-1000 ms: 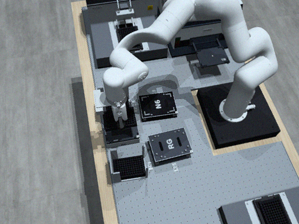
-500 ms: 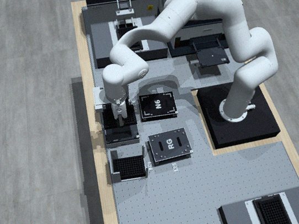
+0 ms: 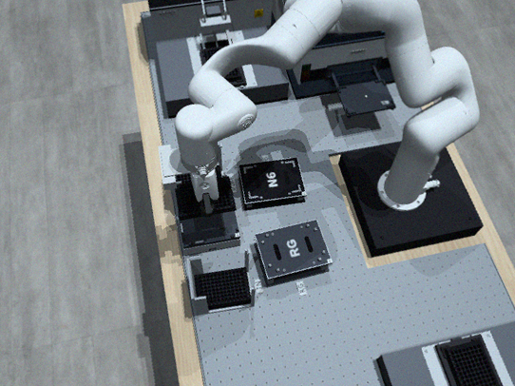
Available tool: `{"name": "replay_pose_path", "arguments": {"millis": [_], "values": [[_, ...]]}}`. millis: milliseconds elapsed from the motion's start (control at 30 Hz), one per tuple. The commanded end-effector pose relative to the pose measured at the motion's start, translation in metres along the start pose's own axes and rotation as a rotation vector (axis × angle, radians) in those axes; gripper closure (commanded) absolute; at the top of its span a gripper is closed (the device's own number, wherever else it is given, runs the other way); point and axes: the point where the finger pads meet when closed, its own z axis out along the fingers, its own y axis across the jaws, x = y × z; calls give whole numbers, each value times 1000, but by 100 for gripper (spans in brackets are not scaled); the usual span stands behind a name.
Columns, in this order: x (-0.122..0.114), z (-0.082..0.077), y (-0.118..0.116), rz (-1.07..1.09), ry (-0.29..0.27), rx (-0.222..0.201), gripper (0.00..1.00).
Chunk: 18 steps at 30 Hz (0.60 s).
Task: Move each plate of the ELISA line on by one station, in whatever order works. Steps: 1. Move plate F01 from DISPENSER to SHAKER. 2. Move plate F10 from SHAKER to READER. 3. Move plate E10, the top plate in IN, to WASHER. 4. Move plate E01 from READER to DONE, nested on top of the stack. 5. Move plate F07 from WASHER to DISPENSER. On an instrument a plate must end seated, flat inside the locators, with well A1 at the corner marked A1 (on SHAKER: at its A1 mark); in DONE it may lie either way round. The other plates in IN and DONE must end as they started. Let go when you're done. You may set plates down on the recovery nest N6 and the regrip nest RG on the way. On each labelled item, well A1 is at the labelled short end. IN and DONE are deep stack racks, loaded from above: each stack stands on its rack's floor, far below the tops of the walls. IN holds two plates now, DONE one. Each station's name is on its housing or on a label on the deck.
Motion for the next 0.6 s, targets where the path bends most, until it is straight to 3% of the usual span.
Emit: {"name": "replay_pose_path", "arguments": {"millis": [0, 567], "values": [[1, -8, 0, 0, 4, 0, 100], [1, -18, 0, 0, 4, 0, 100]]}}
